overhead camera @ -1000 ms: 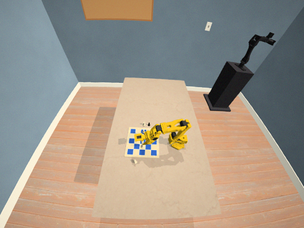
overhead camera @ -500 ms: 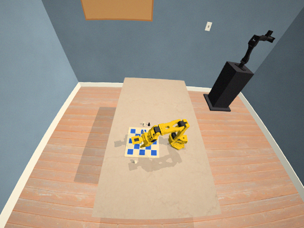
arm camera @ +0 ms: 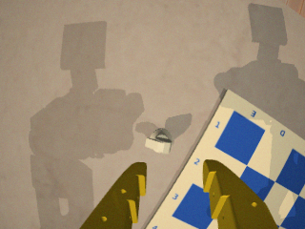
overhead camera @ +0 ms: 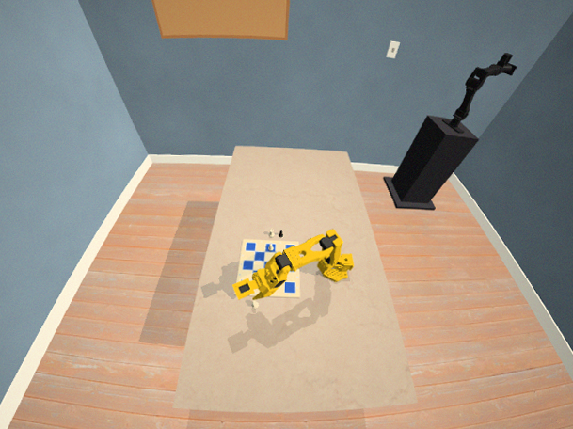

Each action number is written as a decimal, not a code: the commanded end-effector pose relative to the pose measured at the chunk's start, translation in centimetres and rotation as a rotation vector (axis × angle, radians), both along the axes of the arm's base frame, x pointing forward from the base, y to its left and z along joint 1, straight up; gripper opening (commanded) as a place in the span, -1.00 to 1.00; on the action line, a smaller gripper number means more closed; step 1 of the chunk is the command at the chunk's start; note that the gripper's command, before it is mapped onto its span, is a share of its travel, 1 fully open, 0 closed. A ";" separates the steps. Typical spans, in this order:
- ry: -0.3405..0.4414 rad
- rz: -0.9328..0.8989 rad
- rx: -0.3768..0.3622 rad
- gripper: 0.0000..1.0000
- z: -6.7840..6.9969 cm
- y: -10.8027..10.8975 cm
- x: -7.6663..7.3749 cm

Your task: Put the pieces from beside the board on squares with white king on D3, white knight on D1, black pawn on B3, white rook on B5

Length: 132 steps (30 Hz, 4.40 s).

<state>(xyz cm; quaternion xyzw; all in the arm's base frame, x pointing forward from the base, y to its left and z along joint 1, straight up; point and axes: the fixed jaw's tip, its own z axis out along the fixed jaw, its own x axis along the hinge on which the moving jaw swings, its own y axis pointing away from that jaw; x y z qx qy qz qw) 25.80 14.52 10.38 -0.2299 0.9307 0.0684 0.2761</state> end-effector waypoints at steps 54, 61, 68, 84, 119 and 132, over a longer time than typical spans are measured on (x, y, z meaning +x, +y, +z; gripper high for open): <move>0.020 0.014 -0.008 -0.73 -1.1 0.4 -0.3; 0.020 0.014 -0.008 -0.73 -2.5 0.4 -0.3; 0.020 0.014 -0.008 -0.73 -4.2 0.4 -0.3; 0.021 0.014 -0.008 -0.73 -7.9 0.5 -0.2; 0.021 0.013 -0.009 -0.73 -9.0 0.2 -0.6; 0.021 0.013 -0.009 -0.73 -8.9 0.2 -0.6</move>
